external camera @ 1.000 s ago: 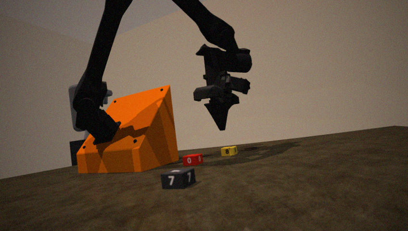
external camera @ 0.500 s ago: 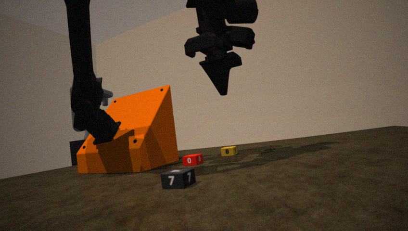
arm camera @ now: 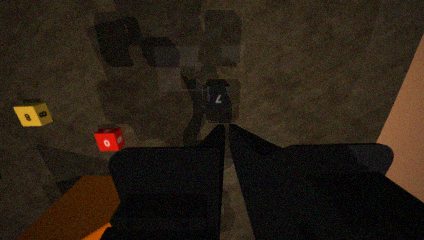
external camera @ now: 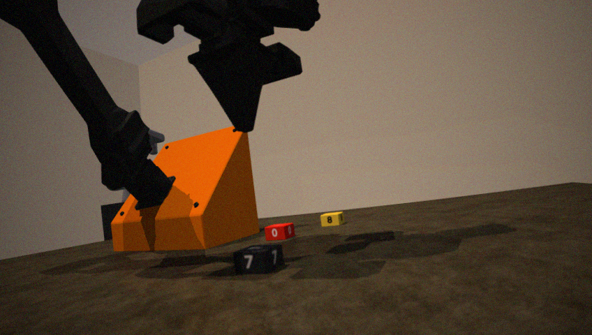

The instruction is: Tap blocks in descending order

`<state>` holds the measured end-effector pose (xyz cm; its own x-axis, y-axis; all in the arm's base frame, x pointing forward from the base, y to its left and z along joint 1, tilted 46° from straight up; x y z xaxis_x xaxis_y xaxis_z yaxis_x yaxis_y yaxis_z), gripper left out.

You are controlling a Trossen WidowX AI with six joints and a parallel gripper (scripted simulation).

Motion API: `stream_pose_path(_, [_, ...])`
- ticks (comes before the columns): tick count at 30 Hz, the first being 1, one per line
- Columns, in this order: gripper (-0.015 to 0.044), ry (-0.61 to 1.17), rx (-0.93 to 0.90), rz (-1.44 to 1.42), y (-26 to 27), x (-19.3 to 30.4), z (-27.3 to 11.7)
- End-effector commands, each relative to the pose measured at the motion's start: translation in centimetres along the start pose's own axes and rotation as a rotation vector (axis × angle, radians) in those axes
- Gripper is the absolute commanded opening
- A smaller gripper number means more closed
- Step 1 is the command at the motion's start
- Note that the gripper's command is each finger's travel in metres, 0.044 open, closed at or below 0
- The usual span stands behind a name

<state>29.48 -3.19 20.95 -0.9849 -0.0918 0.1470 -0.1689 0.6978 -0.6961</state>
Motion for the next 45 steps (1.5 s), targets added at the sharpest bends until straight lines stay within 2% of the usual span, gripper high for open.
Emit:
stream_pose_path(1, [0.002, 0.009, -0.002, 0.006, -0.1, 0.1, 2.0])
stream_pose_path(6, [0.002, 0.006, 0.008, -0.005, -0.2, 0.3, 7.8])
stream_pose_path(30, [0.002, 0.006, 0.011, -0.006, -0.3, 0.3, 10.9])
stream_pose_path(34, [0.002, 0.006, 0.011, -0.006, -0.3, 0.3, 11.0])
stream_pose_path(38, [0.002, 0.006, 0.009, -0.006, -0.2, 0.3, 8.2])
stream_pose_path(42, [0.002, 0.006, 0.008, -0.006, -0.2, 0.2, 7.7])
stream_pose_path(45, [0.002, 0.004, 0.003, -0.007, -0.2, -0.1, 4.0])
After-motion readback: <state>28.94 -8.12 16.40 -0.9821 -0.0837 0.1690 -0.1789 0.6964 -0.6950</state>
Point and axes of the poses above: the point midway between the two fingers, 35 mm back from their tips, its own z axis out along the fingers, its own y axis across the jaws, x = y × z, the point moved 7 cm from there along -z, back along the fingers, and after that the axes turned 13 degrees about -z, right-handed, at the moved point
